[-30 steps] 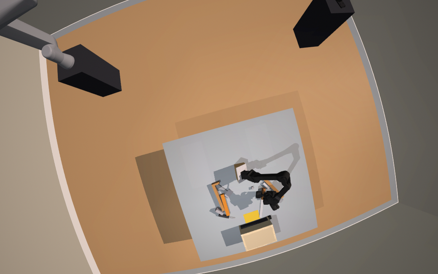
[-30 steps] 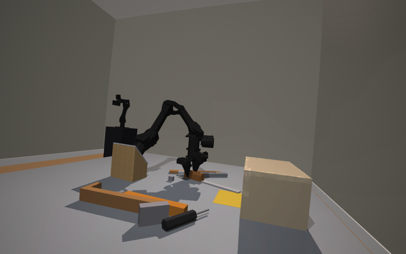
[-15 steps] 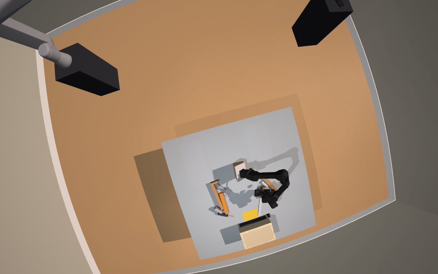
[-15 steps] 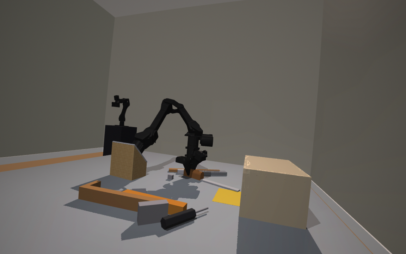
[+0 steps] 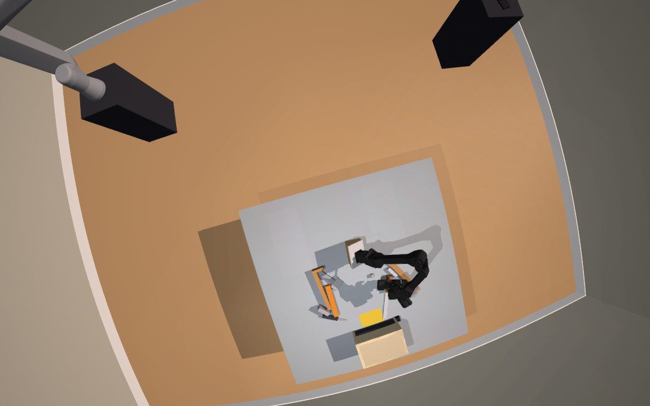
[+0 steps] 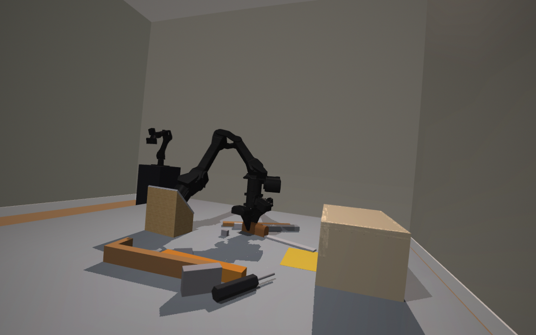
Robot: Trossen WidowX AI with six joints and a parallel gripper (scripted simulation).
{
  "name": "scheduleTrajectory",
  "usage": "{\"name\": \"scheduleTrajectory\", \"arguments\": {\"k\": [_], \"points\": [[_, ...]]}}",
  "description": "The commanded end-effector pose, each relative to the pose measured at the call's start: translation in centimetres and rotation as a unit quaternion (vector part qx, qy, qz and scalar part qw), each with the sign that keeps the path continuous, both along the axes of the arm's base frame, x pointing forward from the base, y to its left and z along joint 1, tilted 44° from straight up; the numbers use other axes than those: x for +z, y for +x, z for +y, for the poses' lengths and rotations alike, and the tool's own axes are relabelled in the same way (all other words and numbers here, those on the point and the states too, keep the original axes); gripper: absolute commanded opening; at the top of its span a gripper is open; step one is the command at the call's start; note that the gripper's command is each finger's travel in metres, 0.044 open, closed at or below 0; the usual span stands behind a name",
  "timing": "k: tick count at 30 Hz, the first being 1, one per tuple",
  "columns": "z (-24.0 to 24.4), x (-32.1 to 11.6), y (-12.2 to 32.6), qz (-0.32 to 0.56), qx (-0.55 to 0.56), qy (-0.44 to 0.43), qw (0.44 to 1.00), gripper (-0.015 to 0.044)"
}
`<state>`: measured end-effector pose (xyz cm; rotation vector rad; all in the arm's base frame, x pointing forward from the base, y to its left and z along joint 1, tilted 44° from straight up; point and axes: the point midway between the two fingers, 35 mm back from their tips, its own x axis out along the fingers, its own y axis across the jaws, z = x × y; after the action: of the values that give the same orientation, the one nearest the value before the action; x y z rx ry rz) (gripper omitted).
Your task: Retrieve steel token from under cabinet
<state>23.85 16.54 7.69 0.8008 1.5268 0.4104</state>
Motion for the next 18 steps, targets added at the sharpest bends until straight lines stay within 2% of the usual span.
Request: {"name": "scheduleTrajectory", "arguments": {"k": [1, 18], "points": [[0.1, 0.1, -0.5, 0.002, -0.001, 0.001, 1.000, 0.0000], [-0.2, -0.1, 1.2, 0.000, 0.002, 0.000, 1.000, 0.0000]]}}
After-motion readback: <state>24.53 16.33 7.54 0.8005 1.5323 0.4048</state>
